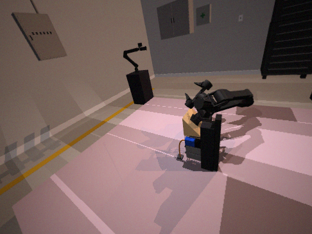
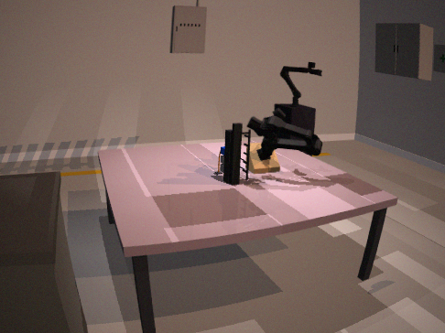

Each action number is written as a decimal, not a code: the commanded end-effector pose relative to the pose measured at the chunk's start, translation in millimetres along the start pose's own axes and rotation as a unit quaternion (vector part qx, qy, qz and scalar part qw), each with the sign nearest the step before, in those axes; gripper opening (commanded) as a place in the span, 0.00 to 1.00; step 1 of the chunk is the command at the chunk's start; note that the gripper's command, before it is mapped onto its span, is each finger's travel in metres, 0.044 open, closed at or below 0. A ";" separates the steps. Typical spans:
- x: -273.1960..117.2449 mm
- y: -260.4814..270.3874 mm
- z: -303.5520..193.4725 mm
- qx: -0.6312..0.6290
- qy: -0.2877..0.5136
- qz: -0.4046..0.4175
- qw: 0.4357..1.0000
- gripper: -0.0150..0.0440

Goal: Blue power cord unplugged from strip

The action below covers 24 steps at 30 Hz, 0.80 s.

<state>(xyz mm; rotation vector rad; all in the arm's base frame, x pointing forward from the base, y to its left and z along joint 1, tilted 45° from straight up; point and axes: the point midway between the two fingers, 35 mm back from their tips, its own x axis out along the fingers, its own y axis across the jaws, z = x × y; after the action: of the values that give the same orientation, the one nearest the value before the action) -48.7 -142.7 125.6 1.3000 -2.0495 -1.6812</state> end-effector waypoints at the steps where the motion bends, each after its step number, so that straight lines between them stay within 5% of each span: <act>1: 0.0 -0.1 0.0 0.004 0.000 0.000 1.000 0.89; 9: -12.4 -9.0 -44.1 0.206 0.023 -0.069 0.976 0.53; 16: -28.8 -43.1 -67.6 0.446 -0.122 -0.162 0.872 0.53; 24: -60.2 -95.1 -99.1 0.676 -0.368 -0.134 0.624 0.53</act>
<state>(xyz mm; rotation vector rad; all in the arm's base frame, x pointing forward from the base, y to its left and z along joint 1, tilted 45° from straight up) 46.9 -167.2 116.2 1.7859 -3.3774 -0.8385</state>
